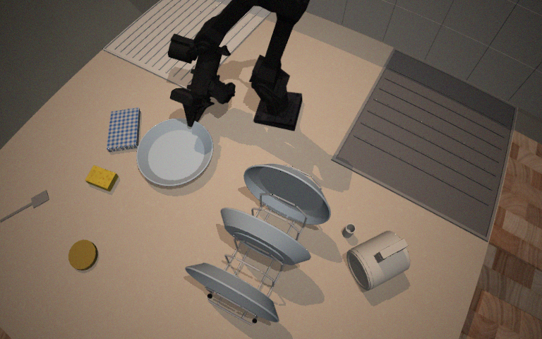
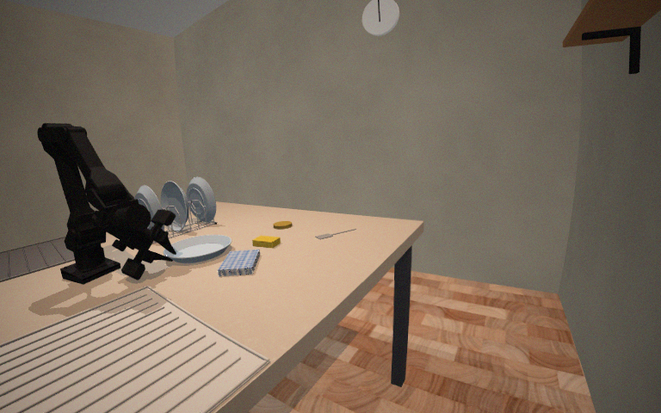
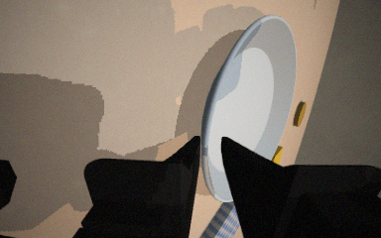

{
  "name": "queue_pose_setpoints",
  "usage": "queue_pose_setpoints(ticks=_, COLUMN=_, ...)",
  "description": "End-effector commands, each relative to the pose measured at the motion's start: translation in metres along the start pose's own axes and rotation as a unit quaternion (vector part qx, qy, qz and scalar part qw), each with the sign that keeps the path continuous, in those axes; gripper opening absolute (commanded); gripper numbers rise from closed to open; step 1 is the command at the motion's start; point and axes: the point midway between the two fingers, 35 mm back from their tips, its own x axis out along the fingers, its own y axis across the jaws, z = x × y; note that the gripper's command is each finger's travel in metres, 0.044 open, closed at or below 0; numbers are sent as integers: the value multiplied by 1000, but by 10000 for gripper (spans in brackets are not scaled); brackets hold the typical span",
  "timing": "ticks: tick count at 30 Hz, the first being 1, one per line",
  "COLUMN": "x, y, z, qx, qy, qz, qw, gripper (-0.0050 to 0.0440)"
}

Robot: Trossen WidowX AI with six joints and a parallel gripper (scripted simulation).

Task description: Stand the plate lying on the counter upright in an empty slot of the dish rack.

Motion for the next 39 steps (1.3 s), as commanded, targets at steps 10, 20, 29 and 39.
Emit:
queue_pose_setpoints(ticks=10, x=0, y=0, z=0, qx=0, qy=0, qz=0, qw=1000, gripper=19)
queue_pose_setpoints(ticks=20, x=0, y=0, z=0, qx=0, qy=0, qz=0, qw=1000, gripper=0)
queue_pose_setpoints(ticks=29, x=0, y=0, z=0, qx=0, qy=0, qz=0, qw=1000, gripper=0)
queue_pose_setpoints(ticks=39, x=0, y=0, z=0, qx=0, qy=0, qz=0, qw=1000, gripper=0)
